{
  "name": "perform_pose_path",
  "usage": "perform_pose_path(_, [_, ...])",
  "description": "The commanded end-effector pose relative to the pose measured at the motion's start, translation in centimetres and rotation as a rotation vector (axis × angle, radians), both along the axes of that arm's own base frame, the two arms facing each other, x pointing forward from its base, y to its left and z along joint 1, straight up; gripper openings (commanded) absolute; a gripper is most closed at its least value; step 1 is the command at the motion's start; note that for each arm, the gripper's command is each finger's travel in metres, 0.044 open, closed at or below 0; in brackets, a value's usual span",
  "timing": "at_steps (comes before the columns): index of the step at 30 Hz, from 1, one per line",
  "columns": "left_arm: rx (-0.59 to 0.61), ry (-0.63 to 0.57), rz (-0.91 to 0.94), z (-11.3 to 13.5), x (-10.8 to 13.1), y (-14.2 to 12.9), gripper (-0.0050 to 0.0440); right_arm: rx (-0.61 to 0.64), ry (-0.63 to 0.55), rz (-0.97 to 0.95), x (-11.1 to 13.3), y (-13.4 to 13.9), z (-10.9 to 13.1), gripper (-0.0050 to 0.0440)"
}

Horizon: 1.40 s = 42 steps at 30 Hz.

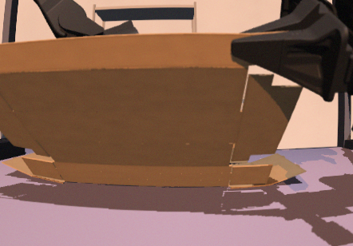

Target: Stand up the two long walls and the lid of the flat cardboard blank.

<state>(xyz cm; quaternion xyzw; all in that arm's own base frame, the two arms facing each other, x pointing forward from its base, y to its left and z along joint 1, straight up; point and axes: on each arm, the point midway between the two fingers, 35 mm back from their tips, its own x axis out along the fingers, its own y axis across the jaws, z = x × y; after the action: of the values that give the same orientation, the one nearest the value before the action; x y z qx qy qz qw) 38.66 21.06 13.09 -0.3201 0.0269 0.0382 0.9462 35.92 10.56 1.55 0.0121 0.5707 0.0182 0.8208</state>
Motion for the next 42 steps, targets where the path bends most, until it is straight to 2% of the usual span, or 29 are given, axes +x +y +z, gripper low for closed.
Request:
perform_pose_path(1, [0.040,-0.030,0.013,2.1,0.0,-0.2,0.0000,-0.025,0.121,-0.003,-2.5,-0.6,-3.3,0.0199])
perform_pose_path(42, [0.251,-0.037,0.022,6.1,0.0,-4.2,0.0000,-0.027,0.126,-0.004,-2.4,-0.6,-3.3,0.0199])
